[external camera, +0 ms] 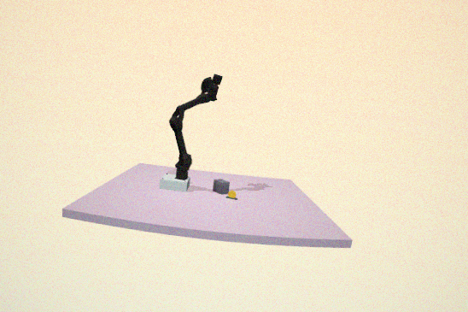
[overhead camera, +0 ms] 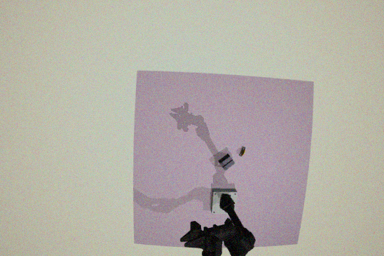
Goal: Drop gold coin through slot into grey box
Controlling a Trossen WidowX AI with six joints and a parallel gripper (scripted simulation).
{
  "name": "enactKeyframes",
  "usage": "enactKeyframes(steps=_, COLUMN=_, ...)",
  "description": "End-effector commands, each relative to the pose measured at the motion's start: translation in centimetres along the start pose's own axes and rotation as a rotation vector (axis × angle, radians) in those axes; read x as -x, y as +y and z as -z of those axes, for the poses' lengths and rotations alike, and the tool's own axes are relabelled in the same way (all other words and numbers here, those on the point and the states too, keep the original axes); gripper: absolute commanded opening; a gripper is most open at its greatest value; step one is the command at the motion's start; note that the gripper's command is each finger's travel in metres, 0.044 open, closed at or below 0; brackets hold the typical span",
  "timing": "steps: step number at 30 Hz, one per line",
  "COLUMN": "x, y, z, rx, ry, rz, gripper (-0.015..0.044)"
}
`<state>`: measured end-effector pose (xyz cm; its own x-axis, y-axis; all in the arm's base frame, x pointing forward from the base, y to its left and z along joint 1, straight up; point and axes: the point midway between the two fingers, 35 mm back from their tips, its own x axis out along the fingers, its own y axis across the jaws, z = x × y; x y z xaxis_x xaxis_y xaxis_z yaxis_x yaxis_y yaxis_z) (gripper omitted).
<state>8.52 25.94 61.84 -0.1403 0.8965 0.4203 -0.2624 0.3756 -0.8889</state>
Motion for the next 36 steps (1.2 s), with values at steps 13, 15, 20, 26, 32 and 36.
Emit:
enactKeyframes(steps=13, x=6.1, y=5.5, z=18.9, rx=-0.462, ry=0.630, rz=0.006, gripper=0.0161)
enactKeyframes(steps=15, x=7.3, y=6.1, z=20.6, rx=-0.513, ry=0.695, rz=0.017, gripper=0.0161)
enactKeyframes(steps=20, x=12.4, y=8.4, z=26.1, rx=-0.694, ry=0.929, rz=0.077, gripper=0.0161)
enactKeyframes(steps=26, x=18.1, y=11.4, z=29.8, rx=-0.854, ry=1.144, rz=0.120, gripper=0.0161)
enactKeyframes(steps=32, x=24.7, y=14.8, z=32.3, rx=-1.020, ry=1.376, rz=0.176, gripper=0.0161)
enactKeyframes(steps=36, x=30.3, y=17.1, z=33.7, rx=-1.148, ry=1.581, rz=0.258, gripper=0.0161)
